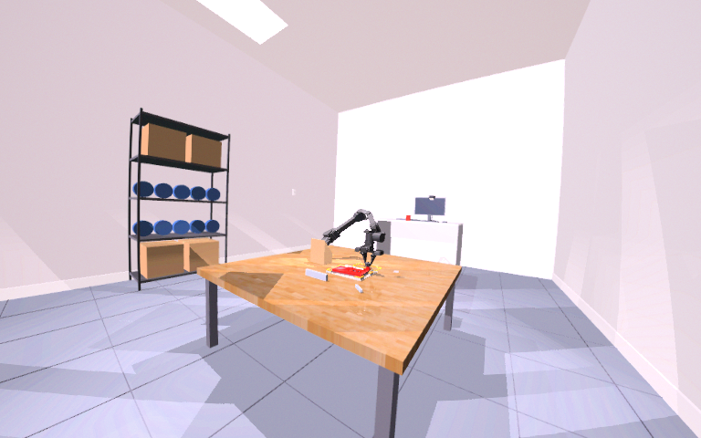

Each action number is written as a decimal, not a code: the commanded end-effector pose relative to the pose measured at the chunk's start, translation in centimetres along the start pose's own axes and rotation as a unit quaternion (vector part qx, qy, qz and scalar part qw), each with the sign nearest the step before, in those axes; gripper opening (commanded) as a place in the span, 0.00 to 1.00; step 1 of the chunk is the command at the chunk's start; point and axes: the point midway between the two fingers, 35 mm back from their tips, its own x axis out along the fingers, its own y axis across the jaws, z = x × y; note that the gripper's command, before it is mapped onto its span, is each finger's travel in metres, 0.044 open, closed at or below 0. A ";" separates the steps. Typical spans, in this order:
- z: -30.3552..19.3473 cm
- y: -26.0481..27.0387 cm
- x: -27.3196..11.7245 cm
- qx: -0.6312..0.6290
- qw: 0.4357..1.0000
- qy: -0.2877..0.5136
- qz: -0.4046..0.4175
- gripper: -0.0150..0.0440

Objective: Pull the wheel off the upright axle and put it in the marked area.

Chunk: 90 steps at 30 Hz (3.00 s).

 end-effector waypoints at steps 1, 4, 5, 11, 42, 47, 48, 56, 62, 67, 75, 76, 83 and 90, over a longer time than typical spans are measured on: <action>0.1 0.0 -0.4 0.001 1.000 0.000 0.002 0.25; 0.1 0.0 -0.4 0.001 1.000 0.000 0.002 0.25; 0.1 0.0 -0.5 0.001 1.000 0.000 0.002 0.25; 0.1 0.0 -0.7 0.001 1.000 0.000 0.002 0.25; 0.1 0.0 -1.7 0.001 1.000 0.001 0.003 0.25; 0.1 0.0 -1.9 0.001 1.000 0.001 0.003 0.25; 0.1 0.0 -1.9 0.001 1.000 0.001 0.003 0.25; 0.1 0.0 -2.2 0.002 1.000 0.001 0.003 0.25; 0.1 0.0 -2.4 0.002 1.000 0.001 0.004 0.25; 0.1 0.0 -2.5 0.002 1.000 0.001 0.004 0.25; 0.2 0.0 -3.5 0.002 1.000 0.001 0.004 0.25; 0.2 0.0 -3.8 0.002 1.000 0.001 0.004 0.25; 0.1 -0.1 -6.1 0.002 1.000 0.001 0.004 0.25; -1.5 -0.7 -5.5 0.004 1.000 0.002 0.004 0.25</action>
